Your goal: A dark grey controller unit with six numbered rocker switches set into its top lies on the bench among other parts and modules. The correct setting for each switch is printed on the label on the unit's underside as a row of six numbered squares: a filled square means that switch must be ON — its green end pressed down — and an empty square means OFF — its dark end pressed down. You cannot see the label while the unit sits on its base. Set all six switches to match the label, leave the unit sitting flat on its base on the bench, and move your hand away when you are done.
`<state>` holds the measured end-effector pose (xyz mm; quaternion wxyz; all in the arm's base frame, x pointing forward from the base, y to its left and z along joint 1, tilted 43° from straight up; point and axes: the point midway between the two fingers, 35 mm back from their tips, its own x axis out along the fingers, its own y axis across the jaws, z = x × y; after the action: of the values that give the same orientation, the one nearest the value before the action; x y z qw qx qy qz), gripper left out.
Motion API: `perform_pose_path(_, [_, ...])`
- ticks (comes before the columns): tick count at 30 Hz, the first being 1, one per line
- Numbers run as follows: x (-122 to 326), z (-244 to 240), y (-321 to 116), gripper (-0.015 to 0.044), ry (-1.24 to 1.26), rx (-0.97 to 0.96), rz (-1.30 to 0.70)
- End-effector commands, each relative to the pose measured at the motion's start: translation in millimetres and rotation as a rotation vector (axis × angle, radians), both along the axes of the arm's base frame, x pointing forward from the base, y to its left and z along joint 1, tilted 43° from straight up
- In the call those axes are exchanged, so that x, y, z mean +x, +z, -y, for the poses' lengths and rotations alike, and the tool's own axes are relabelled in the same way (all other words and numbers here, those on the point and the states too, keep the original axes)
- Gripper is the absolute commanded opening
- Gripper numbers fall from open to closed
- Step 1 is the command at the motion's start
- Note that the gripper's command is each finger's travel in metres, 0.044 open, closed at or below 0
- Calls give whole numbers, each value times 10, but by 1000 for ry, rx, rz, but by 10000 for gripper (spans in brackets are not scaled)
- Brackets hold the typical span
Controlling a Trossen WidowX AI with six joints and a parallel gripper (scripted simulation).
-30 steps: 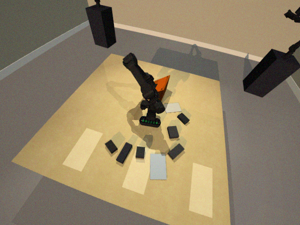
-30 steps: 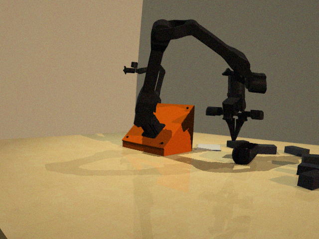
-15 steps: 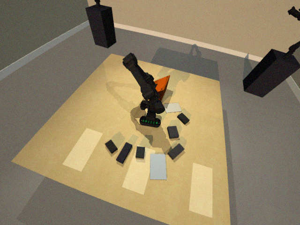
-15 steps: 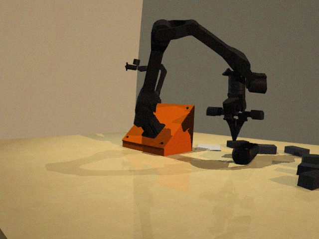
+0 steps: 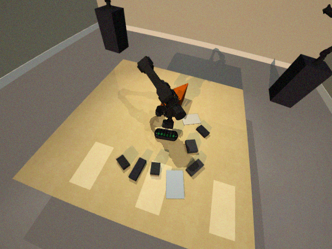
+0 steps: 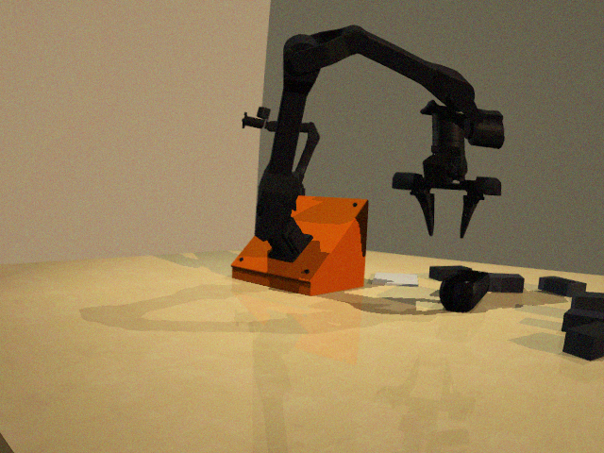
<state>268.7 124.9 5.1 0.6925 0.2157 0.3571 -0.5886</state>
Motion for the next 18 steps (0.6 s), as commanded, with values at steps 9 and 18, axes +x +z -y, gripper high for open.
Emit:
perform_pose_path(9, [-6, 0, 7, 0, -8, 0, -2])
perform_pose_path(18, [-6, 0, 7, 0, -8, 0, -2])
